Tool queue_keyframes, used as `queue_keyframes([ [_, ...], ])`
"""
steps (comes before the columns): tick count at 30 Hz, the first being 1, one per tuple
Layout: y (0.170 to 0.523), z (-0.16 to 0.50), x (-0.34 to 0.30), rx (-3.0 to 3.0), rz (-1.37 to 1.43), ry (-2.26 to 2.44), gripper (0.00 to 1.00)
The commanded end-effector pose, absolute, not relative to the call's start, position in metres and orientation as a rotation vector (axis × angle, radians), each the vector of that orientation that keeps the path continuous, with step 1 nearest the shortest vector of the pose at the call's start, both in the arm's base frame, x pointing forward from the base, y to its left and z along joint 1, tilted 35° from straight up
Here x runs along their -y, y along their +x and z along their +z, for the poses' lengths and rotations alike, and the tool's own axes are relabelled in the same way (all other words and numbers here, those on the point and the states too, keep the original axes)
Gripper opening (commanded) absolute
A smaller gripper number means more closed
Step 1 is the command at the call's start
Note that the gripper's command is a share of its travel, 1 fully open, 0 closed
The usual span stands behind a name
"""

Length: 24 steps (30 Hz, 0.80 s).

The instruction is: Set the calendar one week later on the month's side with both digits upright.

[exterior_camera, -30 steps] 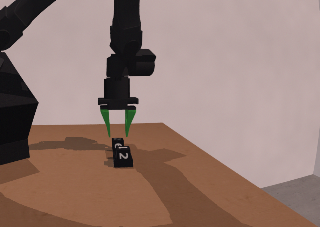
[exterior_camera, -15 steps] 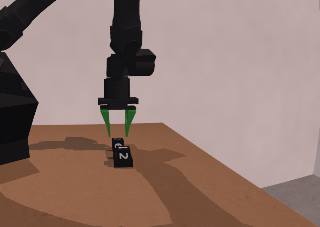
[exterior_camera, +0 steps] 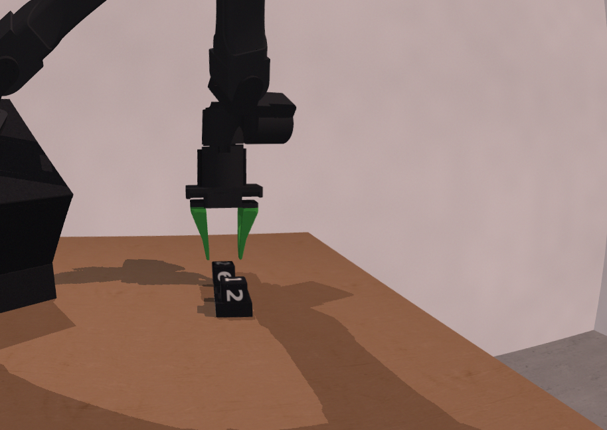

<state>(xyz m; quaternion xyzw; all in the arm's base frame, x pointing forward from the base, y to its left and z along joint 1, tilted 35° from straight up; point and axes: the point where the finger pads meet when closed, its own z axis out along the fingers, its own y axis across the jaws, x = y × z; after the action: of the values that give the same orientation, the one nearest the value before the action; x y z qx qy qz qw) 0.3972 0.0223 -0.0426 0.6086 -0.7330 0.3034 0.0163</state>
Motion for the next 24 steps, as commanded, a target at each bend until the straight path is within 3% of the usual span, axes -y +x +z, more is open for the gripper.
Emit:
queue_keyframes([
  [1, 0.401, -0.038, -0.034, 2.286, 0.940, 1.922, 0.45],
  [24, 0.396, -0.041, -0.033, 2.283, 0.938, 1.923, 0.45],
])
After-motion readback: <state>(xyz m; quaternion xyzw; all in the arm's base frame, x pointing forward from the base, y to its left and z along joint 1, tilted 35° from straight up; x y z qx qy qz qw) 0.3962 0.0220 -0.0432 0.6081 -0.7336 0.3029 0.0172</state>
